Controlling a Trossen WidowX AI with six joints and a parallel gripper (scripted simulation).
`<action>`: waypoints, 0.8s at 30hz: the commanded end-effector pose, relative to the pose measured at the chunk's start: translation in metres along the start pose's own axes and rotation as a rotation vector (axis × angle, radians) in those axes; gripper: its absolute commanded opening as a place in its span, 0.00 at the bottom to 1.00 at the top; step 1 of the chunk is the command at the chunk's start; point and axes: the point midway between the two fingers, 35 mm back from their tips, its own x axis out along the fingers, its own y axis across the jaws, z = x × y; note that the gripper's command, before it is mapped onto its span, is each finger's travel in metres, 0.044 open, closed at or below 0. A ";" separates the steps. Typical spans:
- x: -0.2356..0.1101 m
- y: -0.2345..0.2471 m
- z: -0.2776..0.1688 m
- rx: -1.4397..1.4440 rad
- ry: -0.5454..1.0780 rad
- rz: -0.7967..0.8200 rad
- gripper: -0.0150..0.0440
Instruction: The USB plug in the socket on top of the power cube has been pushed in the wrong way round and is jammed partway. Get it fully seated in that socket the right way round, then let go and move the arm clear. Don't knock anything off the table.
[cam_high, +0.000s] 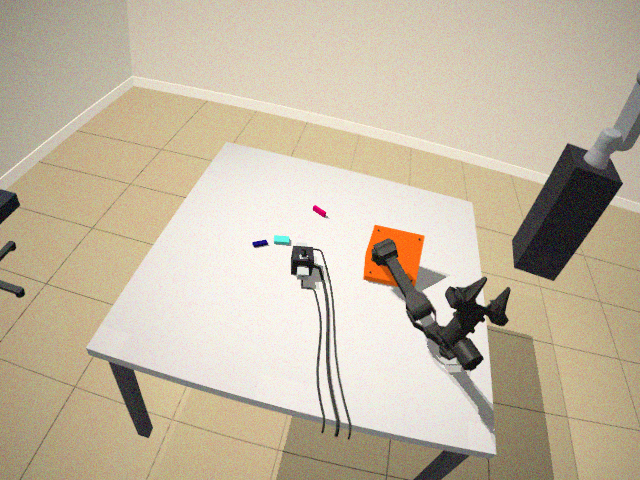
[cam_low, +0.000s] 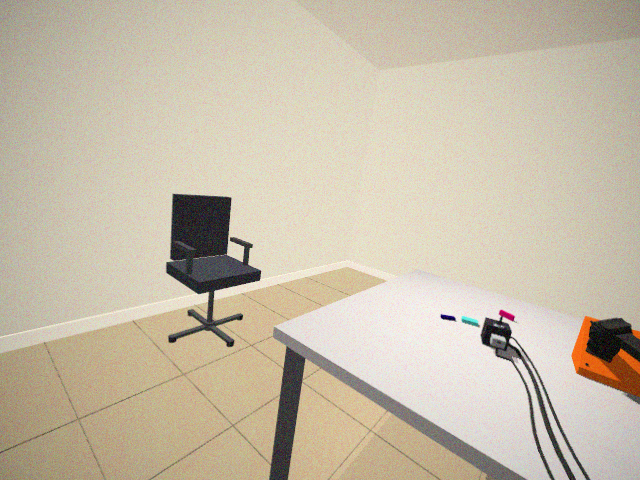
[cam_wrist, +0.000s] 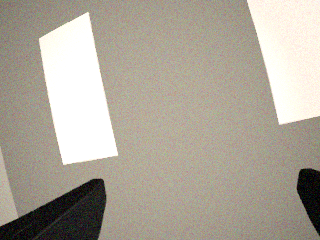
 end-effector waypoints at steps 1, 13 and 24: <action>0.002 -0.003 0.000 -0.001 0.005 -0.012 0.98; 0.071 -0.190 0.129 -0.656 -0.177 -0.646 1.00; 0.006 -0.339 0.320 -1.128 -0.266 -1.532 1.00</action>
